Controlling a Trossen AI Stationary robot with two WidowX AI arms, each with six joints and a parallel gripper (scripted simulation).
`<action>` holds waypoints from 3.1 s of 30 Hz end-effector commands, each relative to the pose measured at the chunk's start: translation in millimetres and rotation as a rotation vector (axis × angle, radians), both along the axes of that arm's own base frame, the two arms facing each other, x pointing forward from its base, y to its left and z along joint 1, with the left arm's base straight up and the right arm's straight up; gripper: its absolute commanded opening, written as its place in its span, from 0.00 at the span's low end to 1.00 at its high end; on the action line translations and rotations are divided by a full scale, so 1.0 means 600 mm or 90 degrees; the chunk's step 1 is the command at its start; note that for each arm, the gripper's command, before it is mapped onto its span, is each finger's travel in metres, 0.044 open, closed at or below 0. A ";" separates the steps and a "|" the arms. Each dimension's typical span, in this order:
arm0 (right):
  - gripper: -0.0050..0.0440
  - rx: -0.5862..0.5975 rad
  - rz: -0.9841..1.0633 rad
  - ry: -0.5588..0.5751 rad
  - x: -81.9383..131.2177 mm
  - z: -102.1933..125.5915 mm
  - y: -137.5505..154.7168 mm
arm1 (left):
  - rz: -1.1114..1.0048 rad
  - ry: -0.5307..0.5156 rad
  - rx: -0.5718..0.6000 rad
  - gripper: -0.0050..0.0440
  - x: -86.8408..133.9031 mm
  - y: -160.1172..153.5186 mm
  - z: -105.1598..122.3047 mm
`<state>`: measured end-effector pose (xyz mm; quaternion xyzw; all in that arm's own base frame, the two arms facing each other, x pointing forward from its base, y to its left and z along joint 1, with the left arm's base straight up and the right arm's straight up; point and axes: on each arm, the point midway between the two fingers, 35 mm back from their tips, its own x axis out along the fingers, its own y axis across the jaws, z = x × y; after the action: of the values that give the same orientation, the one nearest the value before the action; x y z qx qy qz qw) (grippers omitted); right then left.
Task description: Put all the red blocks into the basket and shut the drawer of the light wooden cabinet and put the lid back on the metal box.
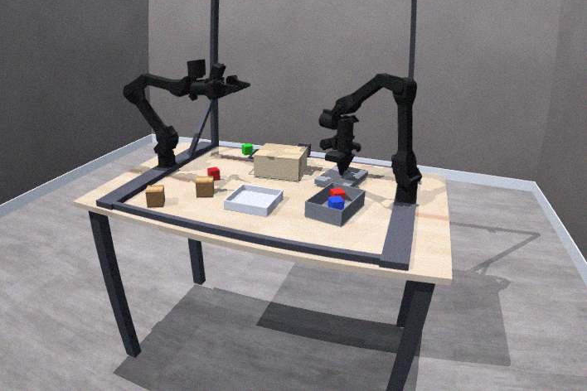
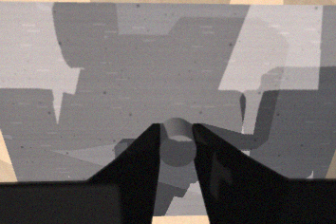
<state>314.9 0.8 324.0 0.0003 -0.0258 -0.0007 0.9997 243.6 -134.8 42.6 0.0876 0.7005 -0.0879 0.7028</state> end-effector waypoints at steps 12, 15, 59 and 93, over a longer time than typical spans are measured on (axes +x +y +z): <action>0.92 0.000 -0.005 -0.036 -0.008 0.036 -0.002 | -0.008 -0.024 -0.012 0.00 0.012 -0.010 0.004; 0.92 0.000 -0.005 -0.036 -0.008 0.036 -0.002 | -0.009 -0.007 -0.002 0.00 0.001 -0.004 -0.011; 0.92 0.000 -0.005 -0.036 -0.008 0.036 -0.002 | -0.007 -0.039 -0.020 0.38 0.014 -0.011 0.094; 0.92 -0.001 -0.003 -0.029 -0.003 0.029 -0.003 | 0.053 -0.372 -0.143 0.56 0.117 0.052 0.191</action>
<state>315.0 0.5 324.2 0.0003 -0.0263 -0.0010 0.9997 296.3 -115.6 132.8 0.0227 0.5384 -0.1052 0.8358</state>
